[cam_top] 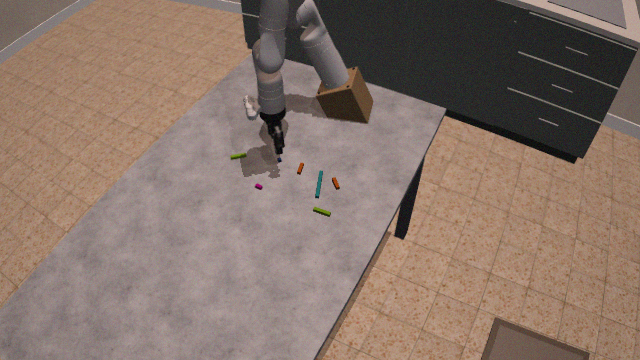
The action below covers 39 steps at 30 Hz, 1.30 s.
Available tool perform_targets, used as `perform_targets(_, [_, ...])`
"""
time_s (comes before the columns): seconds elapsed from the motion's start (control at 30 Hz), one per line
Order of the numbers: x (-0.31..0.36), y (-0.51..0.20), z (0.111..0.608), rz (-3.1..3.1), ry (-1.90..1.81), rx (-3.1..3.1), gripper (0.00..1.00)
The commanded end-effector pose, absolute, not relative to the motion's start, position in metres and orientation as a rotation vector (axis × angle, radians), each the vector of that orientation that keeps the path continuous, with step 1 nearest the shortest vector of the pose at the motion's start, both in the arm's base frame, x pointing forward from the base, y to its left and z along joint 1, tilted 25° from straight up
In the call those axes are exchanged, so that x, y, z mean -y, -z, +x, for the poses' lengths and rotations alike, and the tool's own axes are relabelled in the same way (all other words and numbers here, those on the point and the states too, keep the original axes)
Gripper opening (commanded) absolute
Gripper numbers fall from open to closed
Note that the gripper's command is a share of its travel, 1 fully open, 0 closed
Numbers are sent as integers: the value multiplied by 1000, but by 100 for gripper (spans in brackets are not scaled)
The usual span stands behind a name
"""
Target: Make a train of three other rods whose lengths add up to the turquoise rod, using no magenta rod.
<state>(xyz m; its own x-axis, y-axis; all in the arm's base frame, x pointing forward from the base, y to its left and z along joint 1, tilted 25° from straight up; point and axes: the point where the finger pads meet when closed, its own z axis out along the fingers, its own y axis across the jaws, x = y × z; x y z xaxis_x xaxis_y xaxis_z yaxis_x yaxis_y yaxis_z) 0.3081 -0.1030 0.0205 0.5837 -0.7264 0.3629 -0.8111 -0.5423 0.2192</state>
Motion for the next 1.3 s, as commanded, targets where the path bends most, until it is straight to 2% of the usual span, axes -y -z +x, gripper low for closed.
perform_targets(0.0, [103, -21, 310, 2450, -332, 1268, 100])
perform_targets(0.4, [97, -18, 319, 2518, -301, 1126, 100])
perform_targets(0.8, [67, -5, 352, 2736, -103, 296, 100])
perform_targets(0.87, [67, -5, 352, 2736, -103, 296, 100])
perform_targets(1.27, [45, 1, 390, 2656, 86, -609, 100])
